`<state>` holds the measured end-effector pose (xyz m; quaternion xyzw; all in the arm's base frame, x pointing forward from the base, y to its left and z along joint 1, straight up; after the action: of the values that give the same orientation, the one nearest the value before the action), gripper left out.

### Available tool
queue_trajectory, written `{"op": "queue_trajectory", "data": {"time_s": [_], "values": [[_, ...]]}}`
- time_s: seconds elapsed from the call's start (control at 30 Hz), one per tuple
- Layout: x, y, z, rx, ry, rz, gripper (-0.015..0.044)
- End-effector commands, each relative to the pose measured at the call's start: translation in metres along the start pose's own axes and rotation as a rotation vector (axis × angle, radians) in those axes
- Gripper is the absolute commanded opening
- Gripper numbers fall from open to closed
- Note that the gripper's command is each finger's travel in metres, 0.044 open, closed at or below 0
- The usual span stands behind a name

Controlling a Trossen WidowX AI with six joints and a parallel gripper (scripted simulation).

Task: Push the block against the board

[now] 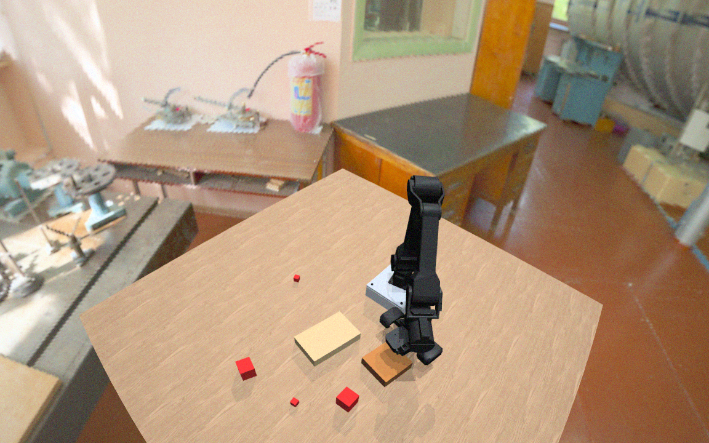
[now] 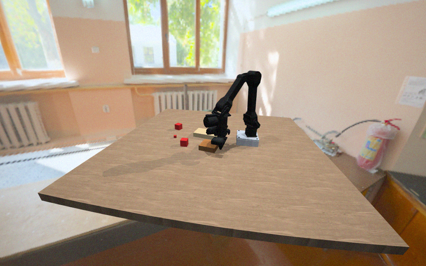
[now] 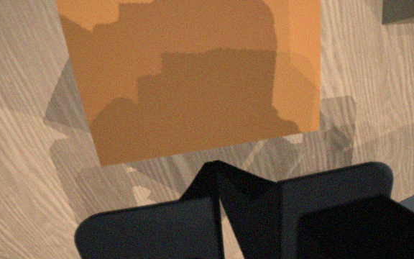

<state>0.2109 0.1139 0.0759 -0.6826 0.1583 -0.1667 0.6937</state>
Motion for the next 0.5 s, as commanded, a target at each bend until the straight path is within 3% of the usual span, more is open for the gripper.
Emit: {"op": "queue_trajectory", "data": {"time_s": [0.0,0.47], "values": [[0.004,-0.001,0.001,0.003,-0.003,-0.003,0.0],[0.015,-0.001,0.003,0.003,-0.003,-0.004,0.0]]}}
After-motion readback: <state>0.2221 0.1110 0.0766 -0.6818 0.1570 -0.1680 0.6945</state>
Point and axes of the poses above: the point midway between the two fingers, 35 mm back from their tips, its own y axis out along the fingers, its own z axis across the jaws, x = y × z, the point moved 8 cm from there along -y, back along the fingers, and after that the axes turned 4 degrees about y, right-handed, at the moved point
